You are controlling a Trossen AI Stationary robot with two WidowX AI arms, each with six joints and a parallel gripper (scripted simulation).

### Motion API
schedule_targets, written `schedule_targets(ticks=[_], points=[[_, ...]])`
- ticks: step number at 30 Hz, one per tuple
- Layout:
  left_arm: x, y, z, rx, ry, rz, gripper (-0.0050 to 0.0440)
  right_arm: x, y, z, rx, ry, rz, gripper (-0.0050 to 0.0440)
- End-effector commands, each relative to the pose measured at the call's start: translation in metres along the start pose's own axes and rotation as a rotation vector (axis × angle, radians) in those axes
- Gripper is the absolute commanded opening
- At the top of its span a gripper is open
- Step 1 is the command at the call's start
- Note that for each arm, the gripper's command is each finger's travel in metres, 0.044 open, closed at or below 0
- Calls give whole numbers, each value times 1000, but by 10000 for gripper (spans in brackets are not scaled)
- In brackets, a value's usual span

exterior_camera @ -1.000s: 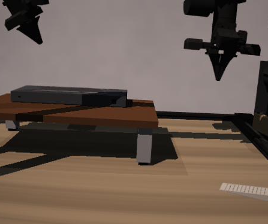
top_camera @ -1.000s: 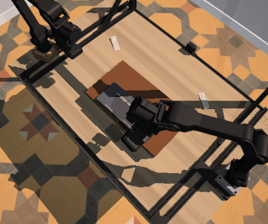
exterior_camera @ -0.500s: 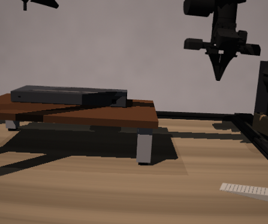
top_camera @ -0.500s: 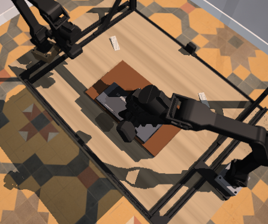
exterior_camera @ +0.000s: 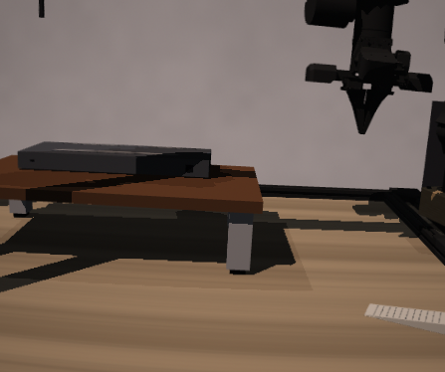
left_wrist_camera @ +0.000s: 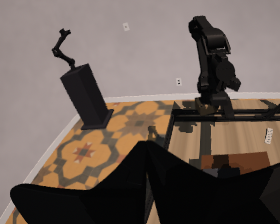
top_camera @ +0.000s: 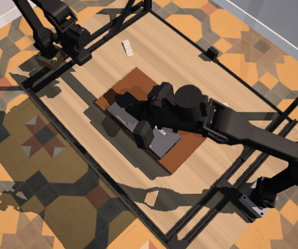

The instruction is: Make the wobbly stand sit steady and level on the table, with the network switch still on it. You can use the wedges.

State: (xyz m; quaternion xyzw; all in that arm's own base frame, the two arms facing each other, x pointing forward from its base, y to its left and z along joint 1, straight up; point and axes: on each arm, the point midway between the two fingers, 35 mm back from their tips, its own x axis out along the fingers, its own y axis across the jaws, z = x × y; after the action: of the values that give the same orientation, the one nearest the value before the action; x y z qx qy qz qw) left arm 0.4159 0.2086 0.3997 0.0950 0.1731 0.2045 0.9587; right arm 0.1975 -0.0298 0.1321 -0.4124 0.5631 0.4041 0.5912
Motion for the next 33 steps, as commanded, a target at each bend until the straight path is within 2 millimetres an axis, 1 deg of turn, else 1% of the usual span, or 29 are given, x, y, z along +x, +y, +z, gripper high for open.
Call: schedule_targets(ticks=[1,7,8,13,18,24,25,29,33], points=[[-31,18,66,-27,-224,60,0,0,0,0,0,0,0,0],[-31,18,66,-27,-224,60,0,0,0,0,0,0,0,0],[-31,16,59,-23,-207,55,0,0,0,0,0,0,0,0],[-67,30,111,-50,-411,102,0,0,0,0,0,0,0,0],[-113,43,158,-75,-616,144,0,0,0,0,0,0,0,0],[-113,43,158,-75,-616,144,0,0,0,0,0,0,0,0],[-112,41,151,-71,-602,141,0,0,0,0,0,0,0,0],[-152,50,183,-90,-759,170,0,0,0,0,0,0,0,0],[-196,57,211,-107,-918,195,0,0,0,0,0,0,0,0]])
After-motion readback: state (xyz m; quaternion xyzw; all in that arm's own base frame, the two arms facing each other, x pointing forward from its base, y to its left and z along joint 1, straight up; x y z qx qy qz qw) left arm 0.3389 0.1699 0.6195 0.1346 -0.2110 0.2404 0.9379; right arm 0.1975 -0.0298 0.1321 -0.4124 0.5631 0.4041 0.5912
